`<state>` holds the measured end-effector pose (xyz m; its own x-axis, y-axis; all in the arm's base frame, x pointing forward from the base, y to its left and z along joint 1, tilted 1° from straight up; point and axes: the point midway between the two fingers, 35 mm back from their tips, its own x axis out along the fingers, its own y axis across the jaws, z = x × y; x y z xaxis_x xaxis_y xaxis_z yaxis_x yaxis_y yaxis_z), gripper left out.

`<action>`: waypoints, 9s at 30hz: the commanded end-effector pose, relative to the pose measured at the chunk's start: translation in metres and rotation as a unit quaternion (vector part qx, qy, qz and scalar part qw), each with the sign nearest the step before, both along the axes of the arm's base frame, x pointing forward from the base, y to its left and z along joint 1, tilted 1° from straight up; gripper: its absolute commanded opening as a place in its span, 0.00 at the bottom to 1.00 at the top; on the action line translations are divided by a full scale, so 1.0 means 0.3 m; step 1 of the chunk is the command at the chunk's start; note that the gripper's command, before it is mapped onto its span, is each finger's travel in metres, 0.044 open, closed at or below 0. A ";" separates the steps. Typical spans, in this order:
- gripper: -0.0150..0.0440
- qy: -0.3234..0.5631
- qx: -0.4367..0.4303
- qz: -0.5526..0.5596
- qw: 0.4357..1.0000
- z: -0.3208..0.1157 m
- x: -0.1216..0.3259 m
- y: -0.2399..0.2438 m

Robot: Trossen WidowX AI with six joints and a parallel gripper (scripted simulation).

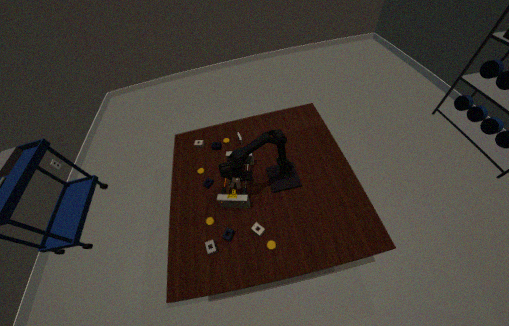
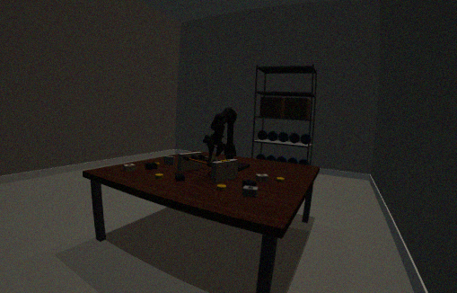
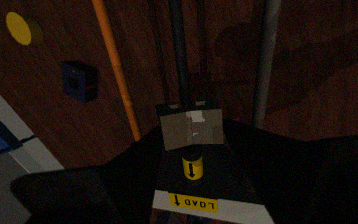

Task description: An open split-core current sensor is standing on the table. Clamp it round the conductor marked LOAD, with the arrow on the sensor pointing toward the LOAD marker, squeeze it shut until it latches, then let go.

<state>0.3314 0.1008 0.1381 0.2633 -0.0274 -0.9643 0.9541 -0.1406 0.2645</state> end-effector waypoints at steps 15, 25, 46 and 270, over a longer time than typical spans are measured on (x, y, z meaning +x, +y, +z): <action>0.25 -0.001 0.000 0.000 1.000 0.002 0.000 0.001; 0.25 0.002 0.001 0.000 1.000 0.002 0.002 0.001; 0.34 0.102 0.011 0.002 0.995 -0.010 0.043 -0.005; 0.25 -0.003 0.000 0.002 1.000 -0.150 0.060 0.001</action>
